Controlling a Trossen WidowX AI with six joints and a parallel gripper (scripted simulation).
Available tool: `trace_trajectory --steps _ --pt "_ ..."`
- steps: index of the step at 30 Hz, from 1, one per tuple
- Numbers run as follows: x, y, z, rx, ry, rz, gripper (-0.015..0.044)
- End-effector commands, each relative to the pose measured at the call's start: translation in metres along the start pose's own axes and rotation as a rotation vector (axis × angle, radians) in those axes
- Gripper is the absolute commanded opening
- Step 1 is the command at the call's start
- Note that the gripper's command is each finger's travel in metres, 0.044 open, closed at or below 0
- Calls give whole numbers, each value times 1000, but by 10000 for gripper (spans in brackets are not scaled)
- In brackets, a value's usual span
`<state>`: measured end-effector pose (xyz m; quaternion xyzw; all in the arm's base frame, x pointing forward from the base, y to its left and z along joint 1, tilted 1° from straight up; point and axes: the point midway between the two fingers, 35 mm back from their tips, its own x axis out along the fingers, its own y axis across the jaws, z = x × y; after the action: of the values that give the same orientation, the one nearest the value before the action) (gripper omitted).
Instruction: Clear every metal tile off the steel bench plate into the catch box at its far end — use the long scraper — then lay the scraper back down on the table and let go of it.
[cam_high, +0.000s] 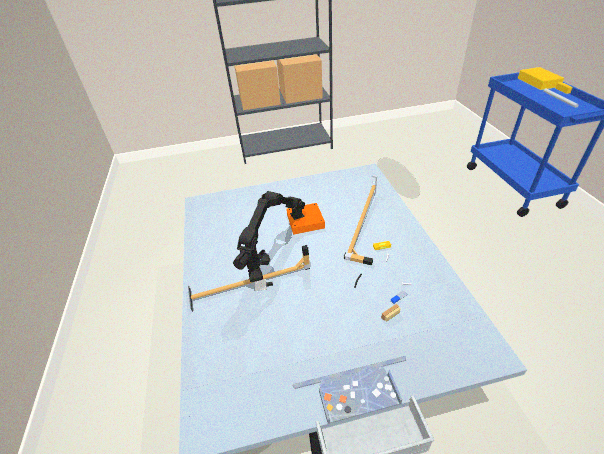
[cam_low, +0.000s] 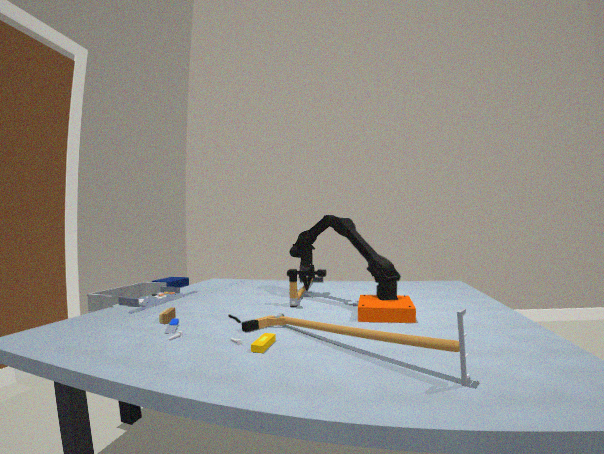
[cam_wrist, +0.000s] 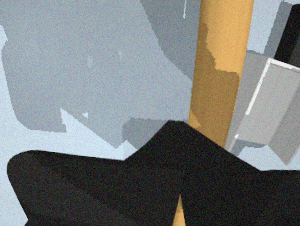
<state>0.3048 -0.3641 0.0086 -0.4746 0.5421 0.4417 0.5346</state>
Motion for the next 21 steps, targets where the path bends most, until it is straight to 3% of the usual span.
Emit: trace_trajectory --steps 1,21 --pt "2 -8 1 2 0 -7 0" --pt "2 -28 2 2 5 -16 0"
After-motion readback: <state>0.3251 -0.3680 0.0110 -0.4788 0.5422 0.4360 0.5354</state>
